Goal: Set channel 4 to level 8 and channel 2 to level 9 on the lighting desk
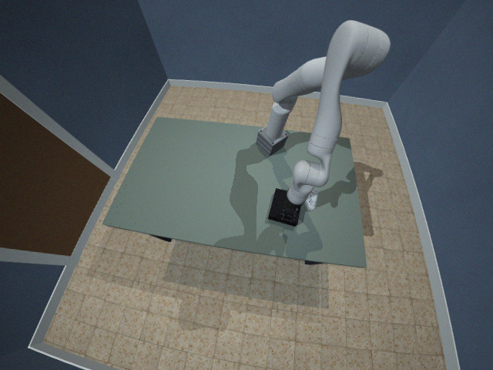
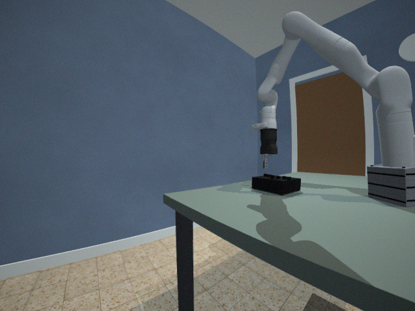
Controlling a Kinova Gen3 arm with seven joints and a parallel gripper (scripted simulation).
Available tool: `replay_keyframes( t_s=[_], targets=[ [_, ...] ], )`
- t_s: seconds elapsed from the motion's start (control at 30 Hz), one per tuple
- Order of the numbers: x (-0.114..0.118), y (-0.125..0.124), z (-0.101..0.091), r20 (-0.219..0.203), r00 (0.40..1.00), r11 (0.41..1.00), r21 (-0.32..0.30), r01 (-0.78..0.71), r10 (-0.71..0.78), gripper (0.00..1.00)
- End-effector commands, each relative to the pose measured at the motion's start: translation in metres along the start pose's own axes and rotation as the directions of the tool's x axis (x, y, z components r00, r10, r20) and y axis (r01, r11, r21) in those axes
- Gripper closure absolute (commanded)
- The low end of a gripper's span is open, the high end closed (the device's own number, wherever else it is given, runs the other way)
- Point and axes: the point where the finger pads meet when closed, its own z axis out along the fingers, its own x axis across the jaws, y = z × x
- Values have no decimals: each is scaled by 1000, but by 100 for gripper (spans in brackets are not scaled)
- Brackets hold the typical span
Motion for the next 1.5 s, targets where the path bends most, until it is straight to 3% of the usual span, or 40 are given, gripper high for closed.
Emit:
replay_keyframes(
  t_s=[0.0,1.47],
  targets=[
    [1,0,-1,-2,1000,1000,1,0,0,100],
    [1,0,13,-2,1000,1000,0,0,0,100]
  ],
)
